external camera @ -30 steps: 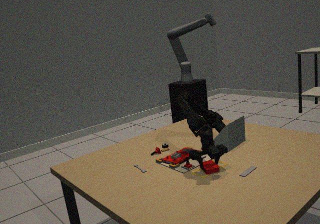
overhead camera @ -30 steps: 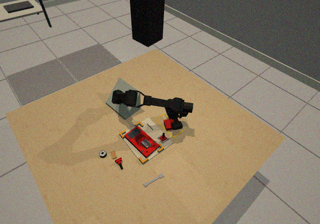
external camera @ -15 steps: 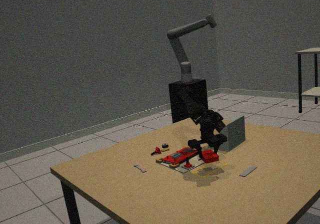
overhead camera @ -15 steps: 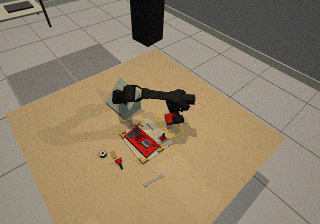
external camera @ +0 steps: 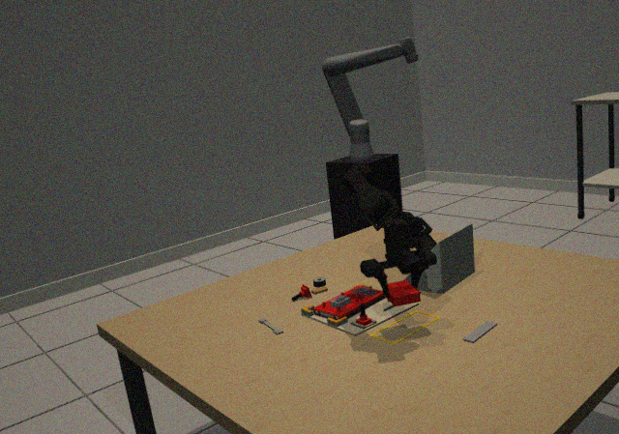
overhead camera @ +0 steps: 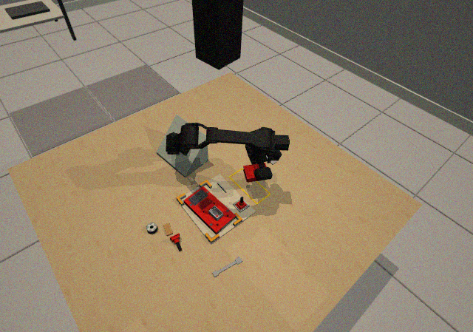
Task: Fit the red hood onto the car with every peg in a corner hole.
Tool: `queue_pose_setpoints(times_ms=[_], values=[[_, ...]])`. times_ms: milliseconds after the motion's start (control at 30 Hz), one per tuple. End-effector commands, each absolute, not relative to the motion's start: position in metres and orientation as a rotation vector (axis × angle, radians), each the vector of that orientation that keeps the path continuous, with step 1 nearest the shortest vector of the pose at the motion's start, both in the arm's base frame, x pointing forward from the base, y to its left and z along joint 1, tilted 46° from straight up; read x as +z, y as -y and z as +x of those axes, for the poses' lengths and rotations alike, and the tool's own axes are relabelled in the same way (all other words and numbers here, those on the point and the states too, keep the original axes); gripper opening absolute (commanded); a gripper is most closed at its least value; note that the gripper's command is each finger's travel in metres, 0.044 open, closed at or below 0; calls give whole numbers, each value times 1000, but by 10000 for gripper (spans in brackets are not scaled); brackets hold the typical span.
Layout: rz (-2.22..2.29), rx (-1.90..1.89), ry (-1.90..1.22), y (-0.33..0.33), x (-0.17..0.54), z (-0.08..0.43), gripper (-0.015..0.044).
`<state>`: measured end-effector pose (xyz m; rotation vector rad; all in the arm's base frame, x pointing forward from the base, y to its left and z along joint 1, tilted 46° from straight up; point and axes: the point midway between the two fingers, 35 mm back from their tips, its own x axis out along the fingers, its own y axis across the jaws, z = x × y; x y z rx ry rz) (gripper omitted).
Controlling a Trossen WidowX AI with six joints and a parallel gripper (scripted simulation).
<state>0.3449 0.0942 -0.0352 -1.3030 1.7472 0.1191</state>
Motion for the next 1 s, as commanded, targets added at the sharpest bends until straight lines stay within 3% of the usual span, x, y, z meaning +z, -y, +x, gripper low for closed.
queue_pose_setpoints(times_ms=[0,967], values=[[-1237,42,-1730,-80,-18,348,0],[-647,-593,-1503,40,108,328,0]])
